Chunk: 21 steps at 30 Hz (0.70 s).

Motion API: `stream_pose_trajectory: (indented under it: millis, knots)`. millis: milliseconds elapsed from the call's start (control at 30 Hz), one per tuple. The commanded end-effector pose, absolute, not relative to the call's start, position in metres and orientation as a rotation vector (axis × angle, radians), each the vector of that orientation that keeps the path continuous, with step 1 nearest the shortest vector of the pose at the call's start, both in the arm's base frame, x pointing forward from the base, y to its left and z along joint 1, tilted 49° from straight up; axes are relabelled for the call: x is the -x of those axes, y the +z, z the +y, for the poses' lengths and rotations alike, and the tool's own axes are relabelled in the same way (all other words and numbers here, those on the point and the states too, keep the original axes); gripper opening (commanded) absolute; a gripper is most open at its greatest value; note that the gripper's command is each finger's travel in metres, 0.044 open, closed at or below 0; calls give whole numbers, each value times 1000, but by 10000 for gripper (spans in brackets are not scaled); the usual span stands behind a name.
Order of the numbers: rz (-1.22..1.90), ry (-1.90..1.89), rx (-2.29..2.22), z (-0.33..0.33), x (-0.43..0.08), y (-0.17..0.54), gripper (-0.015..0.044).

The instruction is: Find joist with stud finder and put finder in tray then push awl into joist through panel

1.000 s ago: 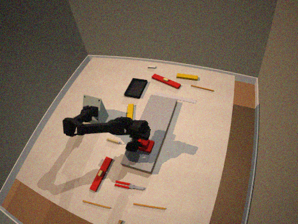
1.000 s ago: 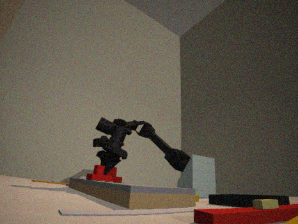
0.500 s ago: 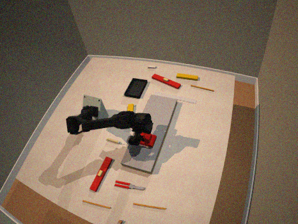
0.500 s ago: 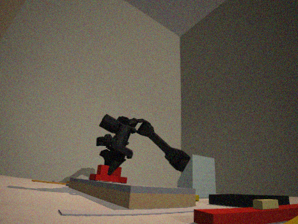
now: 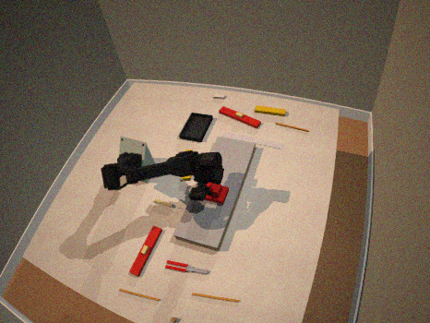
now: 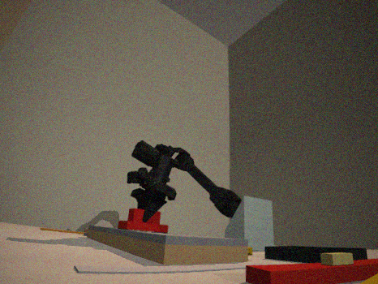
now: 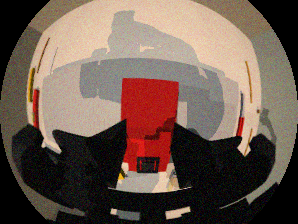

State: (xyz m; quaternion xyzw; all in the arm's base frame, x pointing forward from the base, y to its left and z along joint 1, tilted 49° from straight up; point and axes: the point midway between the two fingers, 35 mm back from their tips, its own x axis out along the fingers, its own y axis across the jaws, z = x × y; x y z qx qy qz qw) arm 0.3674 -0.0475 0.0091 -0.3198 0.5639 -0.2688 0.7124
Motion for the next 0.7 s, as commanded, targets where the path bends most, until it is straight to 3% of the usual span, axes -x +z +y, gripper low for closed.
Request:
stream_pose_trajectory:
  millis: [0, 667]
  knots:
    - [1252, -590, 704, -40, -368, 1, 0]
    - [1251, -589, 701, -6, -369, -38, 0]
